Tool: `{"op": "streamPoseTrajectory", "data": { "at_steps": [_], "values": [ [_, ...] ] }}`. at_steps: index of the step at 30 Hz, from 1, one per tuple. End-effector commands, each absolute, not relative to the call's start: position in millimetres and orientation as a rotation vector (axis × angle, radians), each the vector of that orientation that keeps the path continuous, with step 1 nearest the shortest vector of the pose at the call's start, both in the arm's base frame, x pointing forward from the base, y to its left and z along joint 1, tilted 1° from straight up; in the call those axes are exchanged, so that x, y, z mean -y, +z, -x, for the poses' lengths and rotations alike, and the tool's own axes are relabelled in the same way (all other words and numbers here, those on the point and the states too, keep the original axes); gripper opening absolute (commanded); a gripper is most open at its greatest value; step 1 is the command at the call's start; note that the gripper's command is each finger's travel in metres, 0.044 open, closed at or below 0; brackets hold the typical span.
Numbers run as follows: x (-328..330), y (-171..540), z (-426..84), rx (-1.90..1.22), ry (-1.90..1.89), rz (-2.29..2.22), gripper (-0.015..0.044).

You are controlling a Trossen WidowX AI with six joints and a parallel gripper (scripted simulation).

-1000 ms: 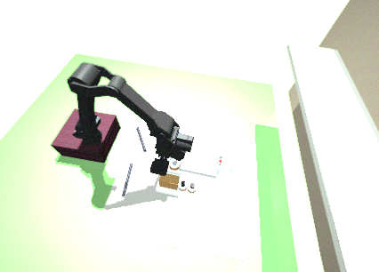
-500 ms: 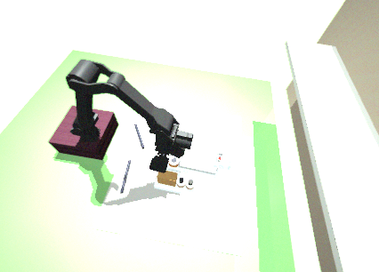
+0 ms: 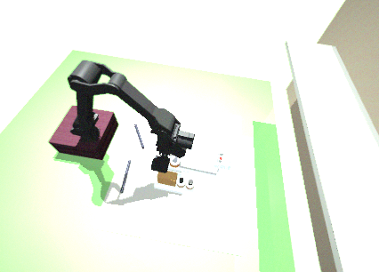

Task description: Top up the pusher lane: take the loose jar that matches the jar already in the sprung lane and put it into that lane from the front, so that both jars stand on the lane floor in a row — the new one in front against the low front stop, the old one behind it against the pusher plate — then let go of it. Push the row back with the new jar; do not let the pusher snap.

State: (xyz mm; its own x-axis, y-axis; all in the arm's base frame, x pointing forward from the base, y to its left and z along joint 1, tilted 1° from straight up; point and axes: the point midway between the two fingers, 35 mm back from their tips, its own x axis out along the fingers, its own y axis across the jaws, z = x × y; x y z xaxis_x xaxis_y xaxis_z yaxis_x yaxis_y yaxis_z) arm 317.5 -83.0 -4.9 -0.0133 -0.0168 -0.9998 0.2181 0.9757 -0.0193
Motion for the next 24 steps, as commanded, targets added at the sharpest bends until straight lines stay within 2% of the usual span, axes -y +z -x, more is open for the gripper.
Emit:
{"op": "streamPoseTrajectory", "data": {
  "at_steps": [1, 24],
  "values": [
    [85.7, 0.3, -328.2, -1.543, -0.195, -0.158, 0.0000],
    [87.3, 2.2, -335.8, -1.542, -0.195, -0.158, 0.0000]
  ]
}}
